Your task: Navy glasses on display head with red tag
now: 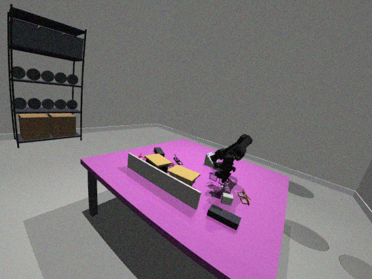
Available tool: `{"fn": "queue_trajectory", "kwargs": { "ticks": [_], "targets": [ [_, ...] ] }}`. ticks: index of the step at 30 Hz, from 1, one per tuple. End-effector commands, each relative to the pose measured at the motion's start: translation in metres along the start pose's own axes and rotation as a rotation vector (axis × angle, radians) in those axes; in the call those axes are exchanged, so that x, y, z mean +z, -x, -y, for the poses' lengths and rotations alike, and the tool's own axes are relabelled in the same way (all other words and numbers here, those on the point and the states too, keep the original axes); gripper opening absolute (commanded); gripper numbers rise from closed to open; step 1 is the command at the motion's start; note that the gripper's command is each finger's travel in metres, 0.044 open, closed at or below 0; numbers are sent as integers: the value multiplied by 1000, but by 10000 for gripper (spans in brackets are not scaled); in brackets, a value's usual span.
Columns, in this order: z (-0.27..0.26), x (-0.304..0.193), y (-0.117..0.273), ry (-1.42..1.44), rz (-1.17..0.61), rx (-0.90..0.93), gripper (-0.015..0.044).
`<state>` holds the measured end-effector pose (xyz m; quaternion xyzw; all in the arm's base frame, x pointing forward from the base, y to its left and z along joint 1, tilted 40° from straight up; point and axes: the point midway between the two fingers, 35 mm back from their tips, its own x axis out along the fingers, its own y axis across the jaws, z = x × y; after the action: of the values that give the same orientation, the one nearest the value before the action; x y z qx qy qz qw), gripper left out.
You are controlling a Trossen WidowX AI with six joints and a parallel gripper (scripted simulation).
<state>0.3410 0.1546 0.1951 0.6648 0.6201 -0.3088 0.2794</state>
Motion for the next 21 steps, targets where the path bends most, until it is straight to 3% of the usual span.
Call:
{"fn": "queue_trajectory", "kwargs": {
  "ticks": [1,21],
  "targets": [
    [-3,5,-1,3,1,-1,0],
    [-11,23,-1,3,2,-1,0]
  ]
}}
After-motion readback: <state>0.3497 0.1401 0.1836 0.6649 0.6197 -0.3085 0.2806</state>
